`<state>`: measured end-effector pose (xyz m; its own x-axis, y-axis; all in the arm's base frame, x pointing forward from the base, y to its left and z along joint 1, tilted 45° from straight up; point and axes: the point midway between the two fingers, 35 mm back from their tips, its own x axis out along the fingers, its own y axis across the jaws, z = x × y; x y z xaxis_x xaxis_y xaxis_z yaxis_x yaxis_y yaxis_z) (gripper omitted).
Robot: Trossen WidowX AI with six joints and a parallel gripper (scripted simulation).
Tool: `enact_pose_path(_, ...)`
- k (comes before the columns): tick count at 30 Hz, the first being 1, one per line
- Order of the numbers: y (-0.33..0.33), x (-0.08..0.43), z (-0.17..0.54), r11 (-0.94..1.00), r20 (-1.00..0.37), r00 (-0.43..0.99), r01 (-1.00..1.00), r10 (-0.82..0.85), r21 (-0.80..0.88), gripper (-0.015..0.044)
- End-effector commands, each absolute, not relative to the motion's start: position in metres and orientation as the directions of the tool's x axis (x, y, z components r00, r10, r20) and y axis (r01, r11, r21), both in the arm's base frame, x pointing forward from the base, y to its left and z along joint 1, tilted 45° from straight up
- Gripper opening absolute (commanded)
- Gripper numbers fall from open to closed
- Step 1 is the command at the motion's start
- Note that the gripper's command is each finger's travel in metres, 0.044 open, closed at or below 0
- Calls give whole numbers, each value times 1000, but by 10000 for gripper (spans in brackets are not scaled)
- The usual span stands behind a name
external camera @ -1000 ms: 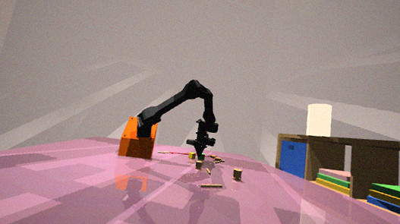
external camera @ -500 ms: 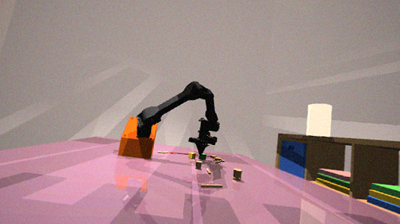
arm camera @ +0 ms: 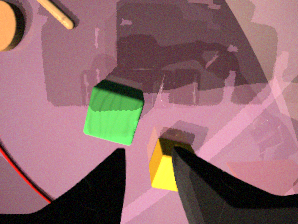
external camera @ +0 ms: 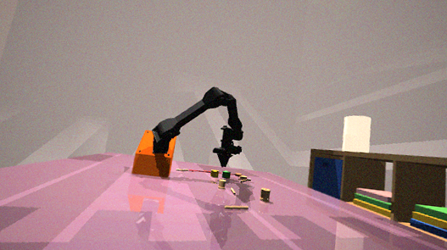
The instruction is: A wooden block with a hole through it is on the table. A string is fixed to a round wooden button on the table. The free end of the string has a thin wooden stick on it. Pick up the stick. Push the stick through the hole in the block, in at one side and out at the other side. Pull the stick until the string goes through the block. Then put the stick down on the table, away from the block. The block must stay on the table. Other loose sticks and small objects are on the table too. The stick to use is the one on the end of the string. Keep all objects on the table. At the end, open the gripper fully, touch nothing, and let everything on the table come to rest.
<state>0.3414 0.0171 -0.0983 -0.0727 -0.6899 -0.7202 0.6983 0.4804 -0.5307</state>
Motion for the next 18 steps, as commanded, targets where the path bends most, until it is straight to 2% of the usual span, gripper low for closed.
enact_pose_path(1,41,320,-112,708,-732,-70,208,-677,-675,236)
enact_pose_path(5,58,303,-121,729,-739,-70,-246,-670,-638,341)
enact_pose_path(9,72,286,-129,626,-743,-71,-597,-665,-503,440)
enact_pose_path(18,86,264,-138,364,-746,-74,-901,-662,-234,440)
